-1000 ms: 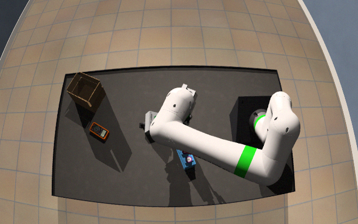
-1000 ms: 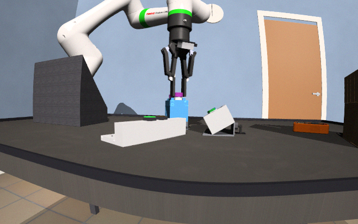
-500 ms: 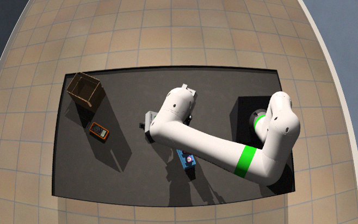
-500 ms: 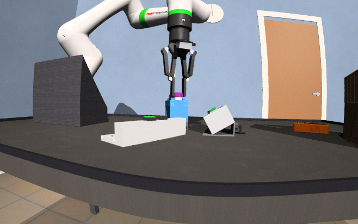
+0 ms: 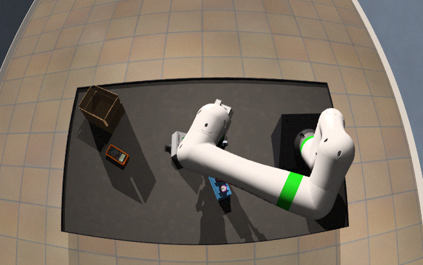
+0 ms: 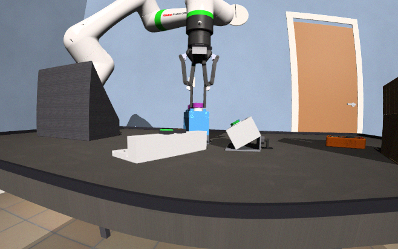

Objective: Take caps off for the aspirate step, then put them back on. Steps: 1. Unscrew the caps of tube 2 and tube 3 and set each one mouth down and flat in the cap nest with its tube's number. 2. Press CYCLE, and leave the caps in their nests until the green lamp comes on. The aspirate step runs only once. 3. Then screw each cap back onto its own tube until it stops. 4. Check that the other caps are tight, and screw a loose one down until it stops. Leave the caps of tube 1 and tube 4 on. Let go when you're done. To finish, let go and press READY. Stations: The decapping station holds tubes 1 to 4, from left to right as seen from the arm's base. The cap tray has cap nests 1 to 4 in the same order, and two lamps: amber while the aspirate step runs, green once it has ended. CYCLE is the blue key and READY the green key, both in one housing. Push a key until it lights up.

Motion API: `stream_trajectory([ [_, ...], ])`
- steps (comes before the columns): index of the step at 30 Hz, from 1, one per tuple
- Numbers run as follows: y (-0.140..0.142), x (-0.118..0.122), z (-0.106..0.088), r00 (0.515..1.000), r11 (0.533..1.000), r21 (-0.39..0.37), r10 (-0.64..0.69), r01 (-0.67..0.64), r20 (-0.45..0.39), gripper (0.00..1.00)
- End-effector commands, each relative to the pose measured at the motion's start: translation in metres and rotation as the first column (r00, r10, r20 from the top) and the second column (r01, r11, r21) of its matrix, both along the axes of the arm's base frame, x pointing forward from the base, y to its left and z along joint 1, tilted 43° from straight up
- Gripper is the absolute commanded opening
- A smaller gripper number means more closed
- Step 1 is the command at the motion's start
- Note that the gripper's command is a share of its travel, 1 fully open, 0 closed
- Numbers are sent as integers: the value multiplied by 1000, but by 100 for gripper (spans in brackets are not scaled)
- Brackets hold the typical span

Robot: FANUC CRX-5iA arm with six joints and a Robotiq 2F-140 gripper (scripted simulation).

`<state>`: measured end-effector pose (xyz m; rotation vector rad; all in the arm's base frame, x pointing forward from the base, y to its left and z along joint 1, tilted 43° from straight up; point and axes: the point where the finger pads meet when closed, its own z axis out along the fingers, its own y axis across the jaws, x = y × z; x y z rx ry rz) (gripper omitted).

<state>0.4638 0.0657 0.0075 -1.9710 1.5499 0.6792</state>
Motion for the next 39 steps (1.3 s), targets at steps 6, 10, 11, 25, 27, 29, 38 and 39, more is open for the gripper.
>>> stream_trajectory([
  [6,-1,1,0,995,997,-11,-76,75,-69,30],
  [10,-1,1,1,995,997,-11,-76,75,-69,41],
  [11,-1,1,1,995,997,-11,-76,75,-69,41],
  [25,-13,2,14,995,997,-11,-76,75,-69,41],
  [27,-17,2,18,995,997,-11,-76,75,-69,41],
  [29,-21,2,22,995,997,-11,-76,75,-69,41],
  [38,-36,9,30,983,991,-22,-137,135,-125,10],
  [39,-39,16,26,978,988,-26,-155,153,-142,10],
])
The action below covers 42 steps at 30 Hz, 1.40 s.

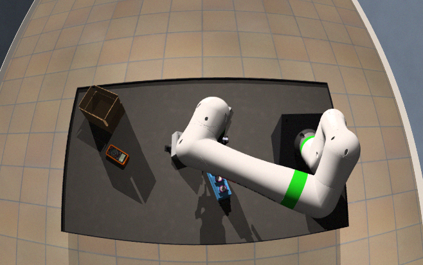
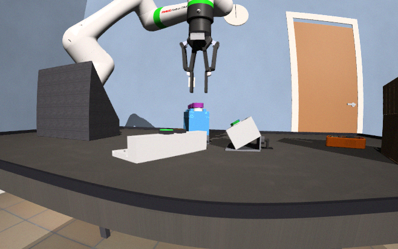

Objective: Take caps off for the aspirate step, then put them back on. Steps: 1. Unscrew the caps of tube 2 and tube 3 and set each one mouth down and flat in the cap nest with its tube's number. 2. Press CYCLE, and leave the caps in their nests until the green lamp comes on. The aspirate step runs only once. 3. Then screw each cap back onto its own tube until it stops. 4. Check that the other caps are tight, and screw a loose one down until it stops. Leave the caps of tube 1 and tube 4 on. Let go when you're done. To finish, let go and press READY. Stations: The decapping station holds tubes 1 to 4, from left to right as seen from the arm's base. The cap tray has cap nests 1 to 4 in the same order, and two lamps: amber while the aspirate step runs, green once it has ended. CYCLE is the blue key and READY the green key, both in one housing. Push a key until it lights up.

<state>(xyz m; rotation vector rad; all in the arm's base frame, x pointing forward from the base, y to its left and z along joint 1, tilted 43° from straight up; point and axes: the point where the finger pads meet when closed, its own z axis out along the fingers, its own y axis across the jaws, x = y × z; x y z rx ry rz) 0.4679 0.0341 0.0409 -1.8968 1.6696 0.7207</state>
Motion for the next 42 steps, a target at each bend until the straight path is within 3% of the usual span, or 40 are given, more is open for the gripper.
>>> stream_trajectory([
  [1,-12,18,-12,995,997,-9,-74,73,-69,10],
  [6,-30,48,-31,995,997,-9,-74,74,-69,10],
  [12,-31,49,-32,995,997,-9,-74,73,-69,10],
  [25,-35,114,-116,995,997,-9,-74,74,-69,10],
  [42,-23,113,-129,995,997,-9,-74,74,-69,10],
])
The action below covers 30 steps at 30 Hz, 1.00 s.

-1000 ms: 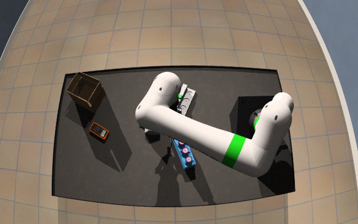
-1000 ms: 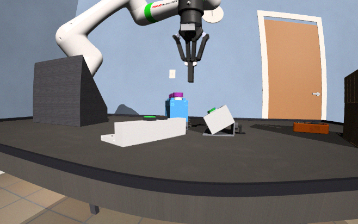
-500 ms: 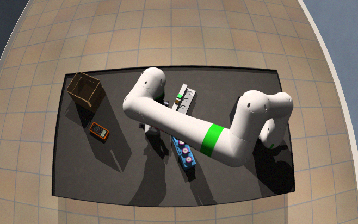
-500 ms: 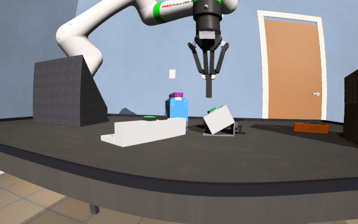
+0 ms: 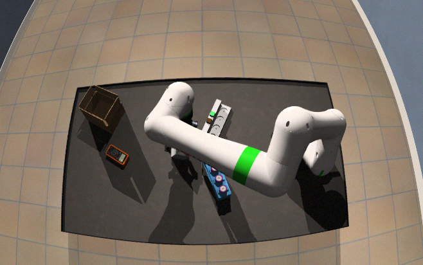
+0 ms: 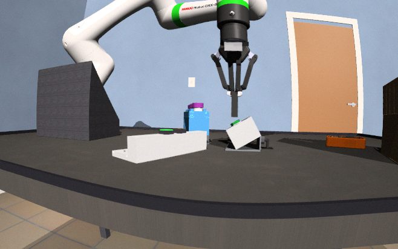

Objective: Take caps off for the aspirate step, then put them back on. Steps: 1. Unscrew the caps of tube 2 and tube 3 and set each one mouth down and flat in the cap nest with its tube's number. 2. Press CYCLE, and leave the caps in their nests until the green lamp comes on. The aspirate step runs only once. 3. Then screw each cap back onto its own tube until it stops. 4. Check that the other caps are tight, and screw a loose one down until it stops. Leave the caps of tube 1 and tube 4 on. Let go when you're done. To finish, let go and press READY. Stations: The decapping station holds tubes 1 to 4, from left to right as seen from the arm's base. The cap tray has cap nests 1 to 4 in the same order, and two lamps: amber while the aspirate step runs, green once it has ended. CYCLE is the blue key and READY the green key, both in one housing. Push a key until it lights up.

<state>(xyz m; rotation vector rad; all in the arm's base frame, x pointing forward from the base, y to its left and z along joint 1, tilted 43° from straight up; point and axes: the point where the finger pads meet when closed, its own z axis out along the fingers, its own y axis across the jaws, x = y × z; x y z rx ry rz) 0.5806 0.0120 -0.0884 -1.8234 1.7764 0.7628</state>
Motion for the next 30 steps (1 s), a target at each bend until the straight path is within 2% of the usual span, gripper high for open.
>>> stream_trajectory([
  [1,-1,1,1,1000,1000,-1,-1,1,2,10],
  [30,4,0,-4,1000,1000,-1,-1,1,2,10],
])
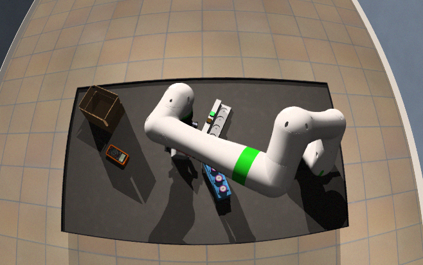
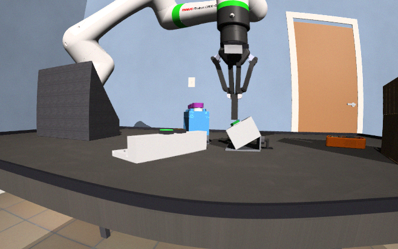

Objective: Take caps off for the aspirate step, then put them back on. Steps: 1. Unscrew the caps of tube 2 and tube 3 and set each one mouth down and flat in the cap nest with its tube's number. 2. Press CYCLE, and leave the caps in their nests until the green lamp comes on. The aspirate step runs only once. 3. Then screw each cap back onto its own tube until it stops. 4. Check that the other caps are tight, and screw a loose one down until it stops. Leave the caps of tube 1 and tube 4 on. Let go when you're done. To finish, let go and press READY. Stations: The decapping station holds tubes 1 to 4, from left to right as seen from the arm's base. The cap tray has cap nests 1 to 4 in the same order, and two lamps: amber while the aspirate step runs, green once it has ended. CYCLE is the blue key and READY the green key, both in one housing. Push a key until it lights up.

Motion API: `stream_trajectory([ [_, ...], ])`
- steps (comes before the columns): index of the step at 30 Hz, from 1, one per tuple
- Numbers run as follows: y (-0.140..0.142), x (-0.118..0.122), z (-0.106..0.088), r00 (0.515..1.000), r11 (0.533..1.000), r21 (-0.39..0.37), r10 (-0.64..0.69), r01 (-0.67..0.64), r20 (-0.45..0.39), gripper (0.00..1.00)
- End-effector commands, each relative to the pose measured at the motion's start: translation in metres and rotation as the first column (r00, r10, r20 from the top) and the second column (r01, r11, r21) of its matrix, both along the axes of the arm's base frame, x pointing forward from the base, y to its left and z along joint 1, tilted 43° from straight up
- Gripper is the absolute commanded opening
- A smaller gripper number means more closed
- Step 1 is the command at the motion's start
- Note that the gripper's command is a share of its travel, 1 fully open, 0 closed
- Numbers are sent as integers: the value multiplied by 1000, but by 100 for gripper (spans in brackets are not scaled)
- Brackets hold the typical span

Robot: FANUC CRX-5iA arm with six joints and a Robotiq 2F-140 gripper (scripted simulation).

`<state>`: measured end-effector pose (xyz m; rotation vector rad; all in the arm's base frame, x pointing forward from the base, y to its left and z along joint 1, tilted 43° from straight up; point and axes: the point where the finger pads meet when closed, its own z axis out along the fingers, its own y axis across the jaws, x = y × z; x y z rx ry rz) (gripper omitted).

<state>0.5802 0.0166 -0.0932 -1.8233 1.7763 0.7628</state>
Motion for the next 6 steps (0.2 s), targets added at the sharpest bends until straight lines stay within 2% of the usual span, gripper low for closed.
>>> stream_trajectory([
  [1,-1,1,0,1000,1000,-1,-1,1,2,10],
  [6,1,0,-1,1000,1000,-1,-1,1,2,10],
])
